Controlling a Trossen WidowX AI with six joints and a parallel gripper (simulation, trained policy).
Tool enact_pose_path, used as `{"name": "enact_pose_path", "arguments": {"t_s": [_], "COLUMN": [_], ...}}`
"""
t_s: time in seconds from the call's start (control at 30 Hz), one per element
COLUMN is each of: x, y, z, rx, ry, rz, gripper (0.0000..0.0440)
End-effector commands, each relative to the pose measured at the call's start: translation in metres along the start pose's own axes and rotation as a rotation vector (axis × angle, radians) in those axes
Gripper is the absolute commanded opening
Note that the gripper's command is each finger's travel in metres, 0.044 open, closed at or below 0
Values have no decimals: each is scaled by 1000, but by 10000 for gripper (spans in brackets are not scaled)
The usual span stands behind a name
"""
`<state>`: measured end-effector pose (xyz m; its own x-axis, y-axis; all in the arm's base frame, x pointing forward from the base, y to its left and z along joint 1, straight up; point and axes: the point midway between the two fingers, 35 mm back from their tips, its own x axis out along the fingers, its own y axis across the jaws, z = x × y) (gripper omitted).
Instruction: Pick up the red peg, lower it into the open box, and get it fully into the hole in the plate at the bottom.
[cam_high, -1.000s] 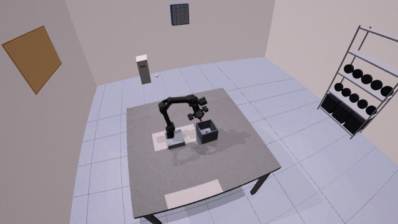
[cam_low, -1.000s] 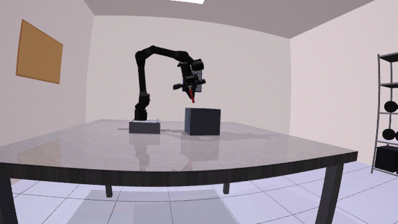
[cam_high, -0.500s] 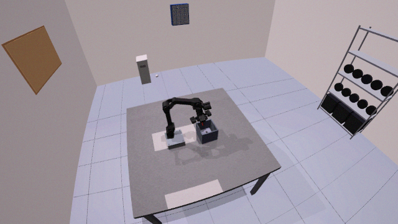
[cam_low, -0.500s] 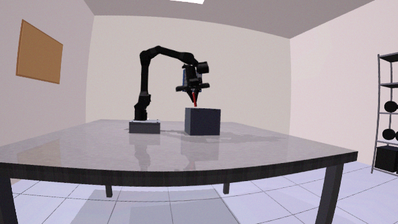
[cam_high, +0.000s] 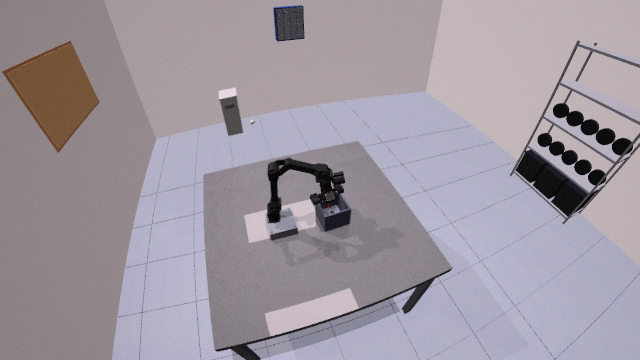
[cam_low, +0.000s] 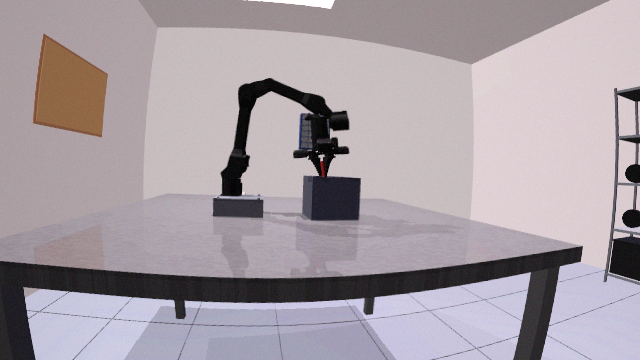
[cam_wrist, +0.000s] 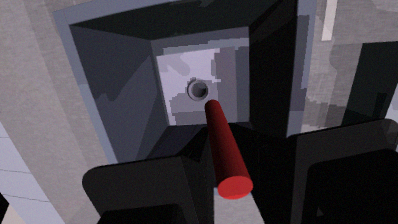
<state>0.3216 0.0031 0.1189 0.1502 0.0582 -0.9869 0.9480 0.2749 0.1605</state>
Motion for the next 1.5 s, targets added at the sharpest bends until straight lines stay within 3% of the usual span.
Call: {"name": "enact_pose_path", "arguments": {"t_s": [0.0, 0.67, 0.93, 1.23, 1.47], "x": [17, 65, 74, 65, 48], "y": [-1, 9, 8, 13, 23], "z": [1, 7, 8, 7, 12], "rx": [-12, -88, -110, -93, -67], "ry": [25, 45, 50, 112, 168], "rz": [-24, -40, -76, -82, -47], "gripper": [0, 1, 112, 114, 167]}}
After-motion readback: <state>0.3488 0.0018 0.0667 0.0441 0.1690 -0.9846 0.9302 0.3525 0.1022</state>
